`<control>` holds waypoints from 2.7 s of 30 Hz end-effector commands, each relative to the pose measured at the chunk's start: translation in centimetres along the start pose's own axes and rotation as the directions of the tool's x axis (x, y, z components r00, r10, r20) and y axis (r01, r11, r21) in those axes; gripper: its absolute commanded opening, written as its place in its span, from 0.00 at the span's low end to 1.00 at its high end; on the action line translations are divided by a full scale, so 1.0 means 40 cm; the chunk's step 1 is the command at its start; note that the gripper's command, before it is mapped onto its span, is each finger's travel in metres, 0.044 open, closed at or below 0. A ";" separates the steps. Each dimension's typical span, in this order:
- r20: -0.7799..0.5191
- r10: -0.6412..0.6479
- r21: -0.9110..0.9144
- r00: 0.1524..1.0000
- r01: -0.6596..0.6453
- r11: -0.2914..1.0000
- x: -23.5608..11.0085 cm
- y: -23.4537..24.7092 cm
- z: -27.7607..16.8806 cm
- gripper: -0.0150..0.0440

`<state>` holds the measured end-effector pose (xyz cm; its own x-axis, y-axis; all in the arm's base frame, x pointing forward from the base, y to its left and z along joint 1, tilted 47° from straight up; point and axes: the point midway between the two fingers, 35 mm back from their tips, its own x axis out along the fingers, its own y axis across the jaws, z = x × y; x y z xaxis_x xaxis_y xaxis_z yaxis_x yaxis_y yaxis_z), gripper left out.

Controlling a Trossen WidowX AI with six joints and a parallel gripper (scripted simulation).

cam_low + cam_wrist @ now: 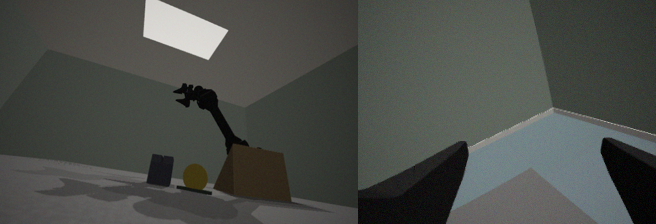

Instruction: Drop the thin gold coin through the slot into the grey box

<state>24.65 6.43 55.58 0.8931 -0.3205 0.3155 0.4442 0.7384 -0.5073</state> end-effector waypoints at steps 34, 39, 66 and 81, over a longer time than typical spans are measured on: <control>0.470 -0.267 0.869 0.841 -0.388 0.307 -0.108 -0.604 -0.047 0.53; 0.378 -0.320 0.925 0.869 -0.368 0.094 -0.028 -0.654 -0.166 0.53; -0.308 0.074 0.803 0.948 0.301 -0.514 0.390 -0.195 -0.751 0.53; -0.694 0.494 0.520 0.523 0.839 -0.158 0.269 0.405 -0.992 0.53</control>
<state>44.33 -11.54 23.16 0.8128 -0.2463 -0.5279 0.5175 -0.1106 0.8485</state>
